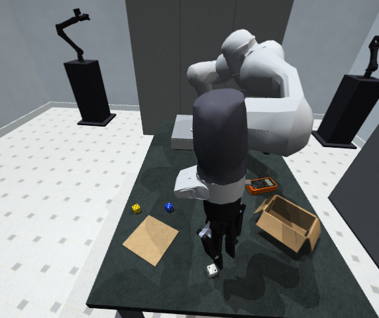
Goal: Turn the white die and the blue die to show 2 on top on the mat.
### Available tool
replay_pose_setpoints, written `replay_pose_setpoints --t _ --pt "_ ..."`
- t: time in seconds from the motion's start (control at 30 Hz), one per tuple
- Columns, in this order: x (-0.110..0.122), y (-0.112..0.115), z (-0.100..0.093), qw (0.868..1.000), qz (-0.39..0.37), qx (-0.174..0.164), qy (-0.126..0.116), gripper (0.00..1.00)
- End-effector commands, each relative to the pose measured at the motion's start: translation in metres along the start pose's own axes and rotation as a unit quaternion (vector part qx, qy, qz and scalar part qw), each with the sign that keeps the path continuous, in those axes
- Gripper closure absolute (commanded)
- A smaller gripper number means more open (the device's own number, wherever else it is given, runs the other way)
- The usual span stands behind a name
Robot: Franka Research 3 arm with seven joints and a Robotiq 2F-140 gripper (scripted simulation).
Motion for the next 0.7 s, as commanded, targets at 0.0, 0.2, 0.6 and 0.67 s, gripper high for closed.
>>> replay_pose_setpoints --t 0.0,0.2,0.6,0.67 --pt "0.0001 -0.0016 -0.0023 0.996 0.074 0.045 -0.010 0.68" --pt "-0.0038 -0.0001 -0.0094 0.993 0.087 0.074 -0.041 0.68" --pt "-0.0039 -0.0001 -0.0094 0.993 0.088 0.075 -0.041 0.00" --pt "-0.0041 -0.0010 -0.0069 0.993 0.085 0.075 -0.041 0.00"
Point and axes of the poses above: the point where the finger pads meet when closed, its own z axis out along the fingers, its own x axis across the jaws, y = z × x, the point moved 5 cm from there along -z, back along the fingers, and after that the axes turned 3 degrees about -z, right-handed, at the moved point
